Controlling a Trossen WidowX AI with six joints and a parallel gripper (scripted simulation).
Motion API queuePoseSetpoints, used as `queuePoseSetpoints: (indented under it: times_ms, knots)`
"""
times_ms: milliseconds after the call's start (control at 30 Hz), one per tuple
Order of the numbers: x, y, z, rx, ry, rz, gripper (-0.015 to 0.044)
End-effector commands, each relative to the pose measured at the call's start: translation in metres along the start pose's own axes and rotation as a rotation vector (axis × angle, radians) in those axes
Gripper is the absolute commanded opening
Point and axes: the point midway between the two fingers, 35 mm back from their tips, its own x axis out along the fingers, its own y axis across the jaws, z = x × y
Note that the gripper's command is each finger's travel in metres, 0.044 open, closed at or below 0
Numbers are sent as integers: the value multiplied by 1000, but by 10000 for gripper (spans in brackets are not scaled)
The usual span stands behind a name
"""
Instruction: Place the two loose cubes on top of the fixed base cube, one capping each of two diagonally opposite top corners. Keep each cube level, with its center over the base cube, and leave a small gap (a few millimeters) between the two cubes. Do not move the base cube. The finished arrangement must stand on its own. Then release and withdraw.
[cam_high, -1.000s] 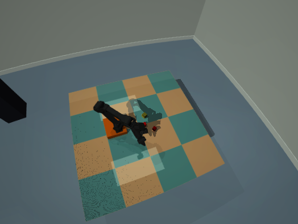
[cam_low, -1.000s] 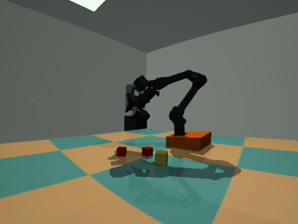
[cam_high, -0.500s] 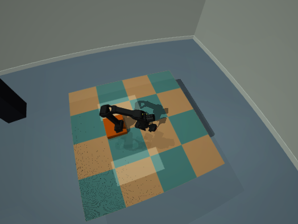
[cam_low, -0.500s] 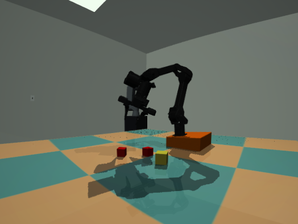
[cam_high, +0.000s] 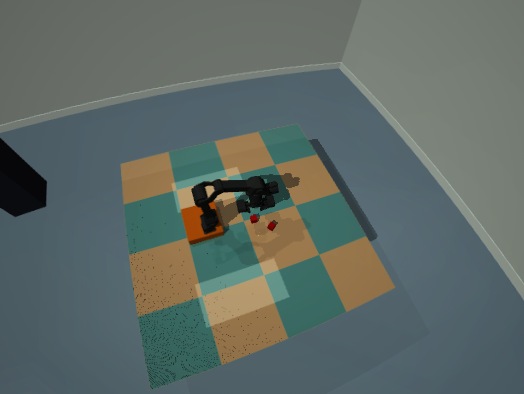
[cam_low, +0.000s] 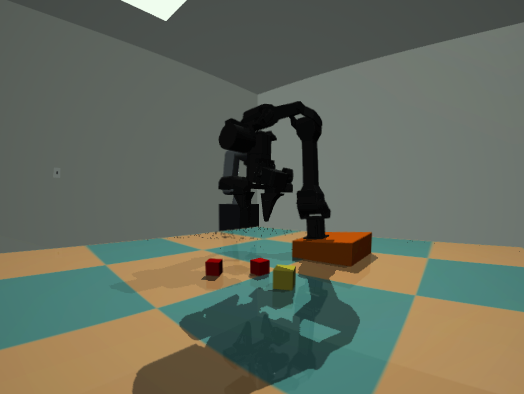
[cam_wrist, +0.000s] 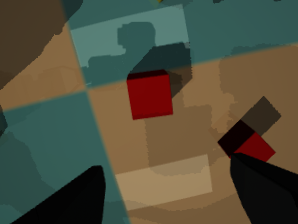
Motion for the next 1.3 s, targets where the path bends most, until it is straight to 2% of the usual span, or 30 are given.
queuePoseSetpoints:
  times_ms: [0, 167, 400, 1267]
  knots:
    - [-2, 0, 8, -48, -10, 26, 265]
    - [4, 0, 8, -48, -10, 26, 265]
    - [59, 2, 8, -48, -9, 26, 265]
    - [96, 3, 9, -48, -9, 26, 265]
